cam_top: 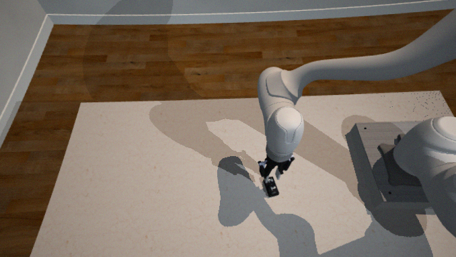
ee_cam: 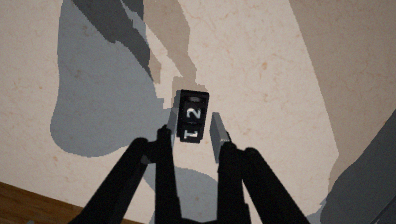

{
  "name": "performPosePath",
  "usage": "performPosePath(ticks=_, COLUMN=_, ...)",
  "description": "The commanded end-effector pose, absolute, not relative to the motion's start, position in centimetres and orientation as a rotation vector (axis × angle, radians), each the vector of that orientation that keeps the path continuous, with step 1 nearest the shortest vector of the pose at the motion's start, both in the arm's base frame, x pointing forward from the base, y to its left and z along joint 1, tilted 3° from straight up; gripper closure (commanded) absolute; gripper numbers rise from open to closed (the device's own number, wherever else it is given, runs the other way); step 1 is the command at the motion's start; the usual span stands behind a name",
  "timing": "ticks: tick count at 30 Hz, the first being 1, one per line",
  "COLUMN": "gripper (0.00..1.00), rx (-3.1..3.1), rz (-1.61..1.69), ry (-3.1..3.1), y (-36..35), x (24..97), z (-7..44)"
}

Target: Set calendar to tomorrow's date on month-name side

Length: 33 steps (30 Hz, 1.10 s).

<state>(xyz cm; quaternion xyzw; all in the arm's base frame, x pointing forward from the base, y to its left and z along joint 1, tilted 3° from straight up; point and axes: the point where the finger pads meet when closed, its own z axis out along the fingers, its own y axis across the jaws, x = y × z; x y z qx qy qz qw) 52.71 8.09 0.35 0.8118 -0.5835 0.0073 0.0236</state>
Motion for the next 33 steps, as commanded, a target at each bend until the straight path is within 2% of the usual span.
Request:
performPosePath(ticks=1, gripper=0.72, rx=2.514, rz=0.022, ry=-1.809, y=8.05, x=52.75, z=-0.44)
performPosePath(ticks=33, gripper=0.72, rx=2.514, rz=0.022, ry=-1.809, y=8.02, x=52.74, z=-0.95)
